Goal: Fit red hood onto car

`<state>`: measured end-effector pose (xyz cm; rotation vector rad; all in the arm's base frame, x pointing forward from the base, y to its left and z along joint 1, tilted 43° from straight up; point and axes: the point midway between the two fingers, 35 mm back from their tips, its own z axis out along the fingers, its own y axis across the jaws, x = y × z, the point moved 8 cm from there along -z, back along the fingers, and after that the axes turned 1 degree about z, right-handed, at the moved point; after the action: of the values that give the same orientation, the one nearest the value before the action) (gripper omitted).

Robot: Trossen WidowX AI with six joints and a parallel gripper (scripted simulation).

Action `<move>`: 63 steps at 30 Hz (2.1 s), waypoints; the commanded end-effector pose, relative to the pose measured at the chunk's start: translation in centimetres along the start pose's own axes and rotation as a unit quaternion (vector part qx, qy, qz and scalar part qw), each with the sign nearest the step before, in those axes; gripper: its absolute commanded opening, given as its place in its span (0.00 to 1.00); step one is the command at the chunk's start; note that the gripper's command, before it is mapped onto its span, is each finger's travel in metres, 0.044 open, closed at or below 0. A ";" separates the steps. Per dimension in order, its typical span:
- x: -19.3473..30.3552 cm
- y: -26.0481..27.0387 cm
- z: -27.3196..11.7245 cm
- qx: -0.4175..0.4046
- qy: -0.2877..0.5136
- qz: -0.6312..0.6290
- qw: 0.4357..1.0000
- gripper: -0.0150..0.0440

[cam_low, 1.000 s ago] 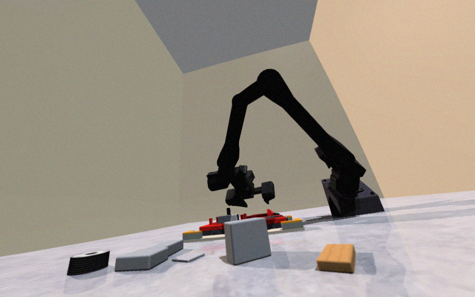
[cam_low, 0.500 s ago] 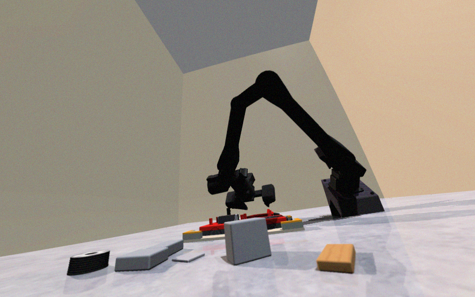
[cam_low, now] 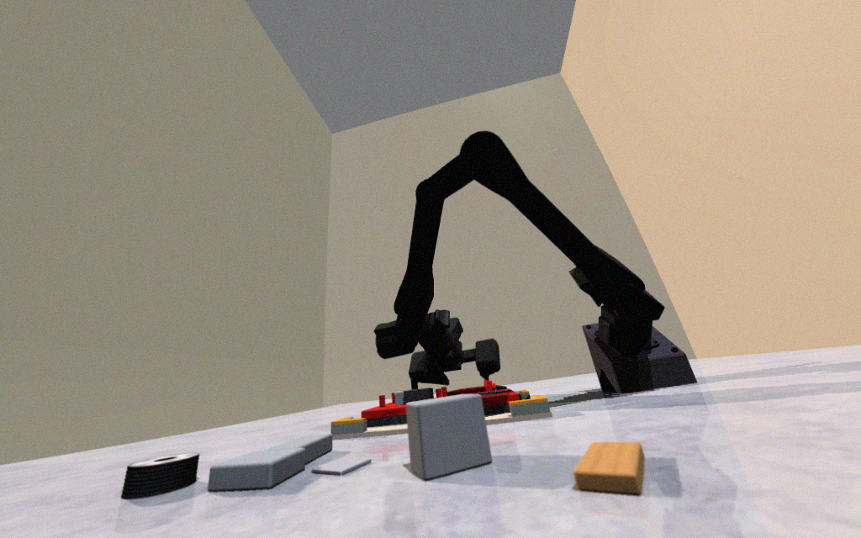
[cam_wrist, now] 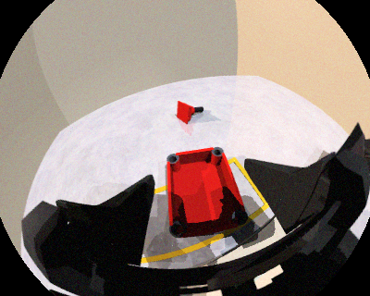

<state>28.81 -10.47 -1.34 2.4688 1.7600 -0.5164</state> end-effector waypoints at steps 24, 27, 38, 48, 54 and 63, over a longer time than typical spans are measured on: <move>1.2 -0.1 0.7 -0.001 0.003 0.001 1.000 1.00; 1.4 -0.1 0.8 -0.001 0.003 0.001 1.000 1.00; 1.8 -0.1 1.0 -0.001 0.003 0.001 1.000 1.00; 2.3 -0.1 1.3 -0.001 0.003 0.001 1.000 1.00; 2.1 -0.1 1.2 0.000 0.000 0.000 1.000 0.81; 2.1 -0.1 1.2 0.000 0.000 0.000 1.000 0.68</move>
<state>29.06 -8.79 -3.11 2.4674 1.7618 -0.5162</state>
